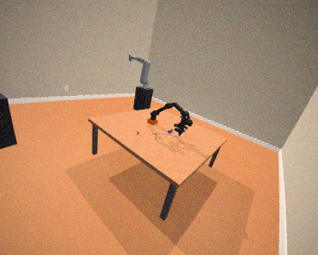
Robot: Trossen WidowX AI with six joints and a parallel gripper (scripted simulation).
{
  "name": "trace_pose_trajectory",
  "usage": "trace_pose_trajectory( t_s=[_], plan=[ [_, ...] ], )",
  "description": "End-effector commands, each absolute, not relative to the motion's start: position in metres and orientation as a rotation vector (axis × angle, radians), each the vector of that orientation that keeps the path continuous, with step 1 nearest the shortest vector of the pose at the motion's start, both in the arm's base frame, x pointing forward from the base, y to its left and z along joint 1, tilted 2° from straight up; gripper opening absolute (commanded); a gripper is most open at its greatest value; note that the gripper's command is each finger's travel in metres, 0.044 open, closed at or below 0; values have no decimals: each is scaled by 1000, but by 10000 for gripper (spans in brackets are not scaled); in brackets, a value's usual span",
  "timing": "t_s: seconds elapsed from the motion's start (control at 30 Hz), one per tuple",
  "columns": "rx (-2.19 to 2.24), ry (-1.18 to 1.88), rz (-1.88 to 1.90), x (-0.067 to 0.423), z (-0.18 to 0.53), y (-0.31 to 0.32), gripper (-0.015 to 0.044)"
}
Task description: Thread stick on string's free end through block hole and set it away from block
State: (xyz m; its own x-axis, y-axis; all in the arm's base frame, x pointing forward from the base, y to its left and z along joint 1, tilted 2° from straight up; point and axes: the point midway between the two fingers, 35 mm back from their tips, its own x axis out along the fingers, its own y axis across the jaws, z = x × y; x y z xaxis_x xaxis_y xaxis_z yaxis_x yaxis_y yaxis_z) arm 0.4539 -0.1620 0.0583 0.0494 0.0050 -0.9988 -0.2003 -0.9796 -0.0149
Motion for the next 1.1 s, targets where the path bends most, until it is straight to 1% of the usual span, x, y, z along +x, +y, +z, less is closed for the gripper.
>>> trace_pose_trajectory(
  t_s=[0.0, 0.53, 1.07],
  plan=[
    [-2213, 107, 2099, 455, 57, -160, 0],
    [-2451, -451, 2318, 455, 53, -156, 0],
    [-2597, -1140, 2449, 455, 50, -153, 0]
  ],
)
